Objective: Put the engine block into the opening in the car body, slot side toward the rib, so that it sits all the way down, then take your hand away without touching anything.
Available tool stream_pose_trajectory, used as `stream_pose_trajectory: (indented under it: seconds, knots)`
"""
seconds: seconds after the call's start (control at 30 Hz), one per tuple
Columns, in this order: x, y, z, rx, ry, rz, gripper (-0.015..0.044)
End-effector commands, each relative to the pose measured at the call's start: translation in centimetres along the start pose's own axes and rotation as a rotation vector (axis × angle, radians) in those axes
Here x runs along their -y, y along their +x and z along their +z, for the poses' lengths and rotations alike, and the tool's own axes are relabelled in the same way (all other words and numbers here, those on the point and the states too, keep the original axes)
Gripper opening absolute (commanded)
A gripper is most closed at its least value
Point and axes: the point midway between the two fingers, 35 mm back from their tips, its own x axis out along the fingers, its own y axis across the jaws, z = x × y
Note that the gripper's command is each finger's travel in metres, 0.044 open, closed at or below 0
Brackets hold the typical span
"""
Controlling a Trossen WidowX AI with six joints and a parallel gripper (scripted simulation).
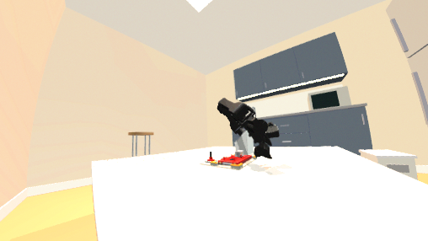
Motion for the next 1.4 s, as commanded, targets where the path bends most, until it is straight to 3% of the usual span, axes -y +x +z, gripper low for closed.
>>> stream_pose_trajectory:
  seconds: [0.0,0.67,0.83,1.1,1.37]
  knots:
    - [-0.5,0.1,0.1,-0.076,0.003,-0.079,0.044]
    - [-3.0,-1.8,2.1,-0.369,-0.008,-0.613,0.044]
    - [-3.1,-2.1,2.0,-0.375,-0.008,-0.632,0.044]
    - [-4.6,-5.7,-6.7,-0.377,-0.011,-0.63,0.044]
    - [-7.1,-6.5,-14.8,-0.389,-0.006,-0.627,0.044]
